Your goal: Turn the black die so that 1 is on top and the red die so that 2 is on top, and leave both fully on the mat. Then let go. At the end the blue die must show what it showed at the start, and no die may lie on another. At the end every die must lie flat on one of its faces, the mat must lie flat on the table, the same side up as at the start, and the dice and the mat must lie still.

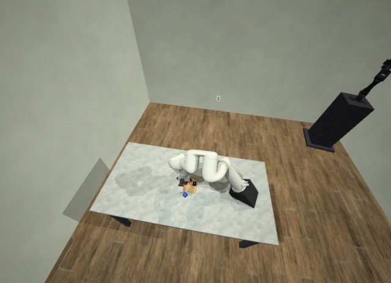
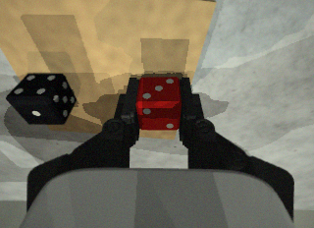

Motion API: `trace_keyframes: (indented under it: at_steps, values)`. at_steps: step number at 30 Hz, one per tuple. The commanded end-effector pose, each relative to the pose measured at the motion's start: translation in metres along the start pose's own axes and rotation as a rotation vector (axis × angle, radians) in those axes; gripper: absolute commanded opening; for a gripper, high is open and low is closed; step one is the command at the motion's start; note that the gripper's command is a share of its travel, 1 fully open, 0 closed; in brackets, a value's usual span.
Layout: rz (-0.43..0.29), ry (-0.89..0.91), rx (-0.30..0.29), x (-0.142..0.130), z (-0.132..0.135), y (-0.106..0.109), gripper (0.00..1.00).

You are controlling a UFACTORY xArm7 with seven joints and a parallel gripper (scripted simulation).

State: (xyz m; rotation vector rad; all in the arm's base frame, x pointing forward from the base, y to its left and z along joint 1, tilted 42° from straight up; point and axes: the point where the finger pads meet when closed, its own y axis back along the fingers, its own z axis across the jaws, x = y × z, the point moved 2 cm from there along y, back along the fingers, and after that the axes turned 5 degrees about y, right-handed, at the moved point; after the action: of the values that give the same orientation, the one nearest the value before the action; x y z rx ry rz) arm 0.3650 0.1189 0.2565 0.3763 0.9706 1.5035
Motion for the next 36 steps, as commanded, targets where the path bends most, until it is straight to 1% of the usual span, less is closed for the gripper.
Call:
trace_keyframes:
  at_steps: [1,36]
  values:
    - [0.0,0.0,-0.002,0.0,0.0008,0.0004,0.27]
    - [0.0,0.0,-0.002,0.0,0.0008,-0.0037,0.27]
